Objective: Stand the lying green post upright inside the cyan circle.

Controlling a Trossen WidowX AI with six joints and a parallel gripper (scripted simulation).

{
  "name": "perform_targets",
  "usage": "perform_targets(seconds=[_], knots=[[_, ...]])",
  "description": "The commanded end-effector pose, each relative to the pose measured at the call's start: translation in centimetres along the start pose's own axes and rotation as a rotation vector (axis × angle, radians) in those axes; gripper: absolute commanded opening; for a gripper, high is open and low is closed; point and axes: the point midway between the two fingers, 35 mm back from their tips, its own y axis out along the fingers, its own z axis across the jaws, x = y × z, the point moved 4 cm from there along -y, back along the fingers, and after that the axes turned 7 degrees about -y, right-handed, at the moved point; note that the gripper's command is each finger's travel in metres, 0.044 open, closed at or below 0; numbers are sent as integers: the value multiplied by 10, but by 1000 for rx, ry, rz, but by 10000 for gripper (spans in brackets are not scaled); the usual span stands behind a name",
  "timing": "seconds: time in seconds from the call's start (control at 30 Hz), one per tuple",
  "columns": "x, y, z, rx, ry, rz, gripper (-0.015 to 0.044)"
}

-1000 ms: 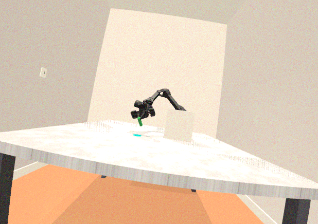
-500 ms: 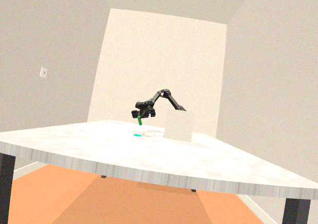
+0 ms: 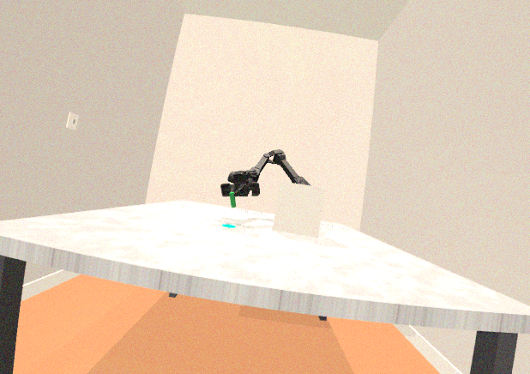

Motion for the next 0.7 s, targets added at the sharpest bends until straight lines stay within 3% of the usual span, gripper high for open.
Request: perform_targets(seconds=[0.0,0.67], knots=[[1,-4,0,-15,-22,-32,23],[0,-19,3,-88,-93,-158,23]])
